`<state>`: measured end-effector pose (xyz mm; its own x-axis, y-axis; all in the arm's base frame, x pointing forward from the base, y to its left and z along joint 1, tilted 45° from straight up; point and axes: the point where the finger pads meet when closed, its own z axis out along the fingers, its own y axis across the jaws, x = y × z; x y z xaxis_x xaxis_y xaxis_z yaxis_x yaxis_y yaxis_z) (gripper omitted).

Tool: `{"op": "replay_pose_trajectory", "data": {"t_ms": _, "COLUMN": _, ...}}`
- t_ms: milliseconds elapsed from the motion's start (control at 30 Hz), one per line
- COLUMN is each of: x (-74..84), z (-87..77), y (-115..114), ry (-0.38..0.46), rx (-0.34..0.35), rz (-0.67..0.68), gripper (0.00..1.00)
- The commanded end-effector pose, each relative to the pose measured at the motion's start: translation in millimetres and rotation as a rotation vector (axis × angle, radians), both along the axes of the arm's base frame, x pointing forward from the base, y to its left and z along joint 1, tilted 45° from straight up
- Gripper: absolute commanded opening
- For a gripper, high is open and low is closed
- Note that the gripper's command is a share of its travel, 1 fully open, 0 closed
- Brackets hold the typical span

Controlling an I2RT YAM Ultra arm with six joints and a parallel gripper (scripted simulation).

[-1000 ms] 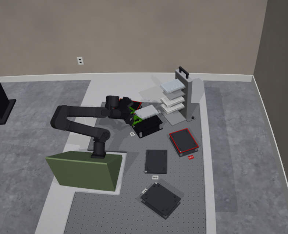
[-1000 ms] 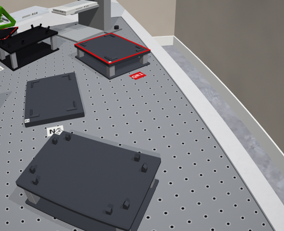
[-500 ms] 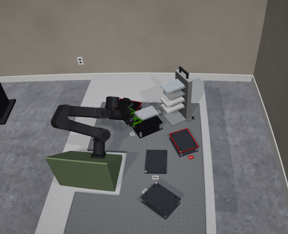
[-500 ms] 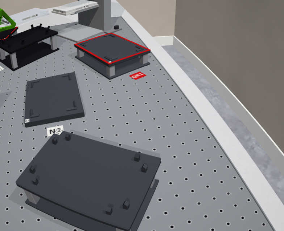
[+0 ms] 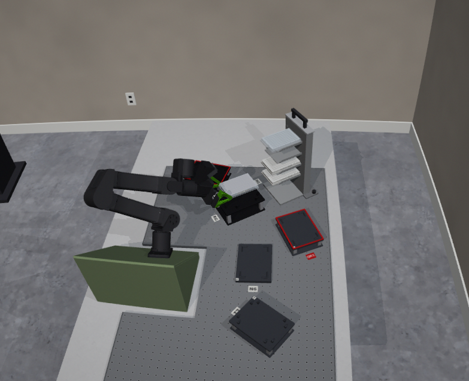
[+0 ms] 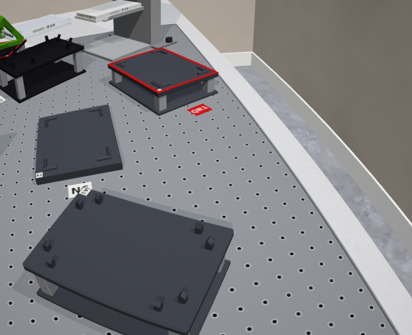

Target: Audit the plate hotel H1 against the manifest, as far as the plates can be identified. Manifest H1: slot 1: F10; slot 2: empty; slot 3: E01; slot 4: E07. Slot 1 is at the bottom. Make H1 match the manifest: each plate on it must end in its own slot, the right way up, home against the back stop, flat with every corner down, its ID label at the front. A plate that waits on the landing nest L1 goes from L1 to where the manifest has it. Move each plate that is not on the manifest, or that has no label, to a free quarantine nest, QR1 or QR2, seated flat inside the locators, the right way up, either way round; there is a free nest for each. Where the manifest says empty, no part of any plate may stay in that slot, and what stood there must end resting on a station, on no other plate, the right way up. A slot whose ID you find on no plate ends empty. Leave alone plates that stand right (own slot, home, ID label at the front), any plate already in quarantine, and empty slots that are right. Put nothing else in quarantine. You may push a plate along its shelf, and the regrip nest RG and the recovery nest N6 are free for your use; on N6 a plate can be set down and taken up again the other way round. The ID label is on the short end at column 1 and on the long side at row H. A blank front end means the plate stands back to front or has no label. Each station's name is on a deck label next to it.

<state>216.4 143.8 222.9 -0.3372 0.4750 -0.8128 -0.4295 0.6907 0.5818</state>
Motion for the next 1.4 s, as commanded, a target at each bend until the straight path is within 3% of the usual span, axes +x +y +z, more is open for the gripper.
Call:
{"op": "replay_pose_trajectory", "data": {"t_ms": 0, "x": 2.6, "z": 7.2, "y": -4, "ry": -0.022, "rx": 0.015, "rz": -0.027, "gripper": 0.86}}
{"op": "replay_pose_trajectory", "data": {"t_ms": 1367, "x": 5.0, "z": -5.4, "y": 8, "ry": -0.022, "rx": 0.016, "rz": -0.027, "gripper": 0.86}}
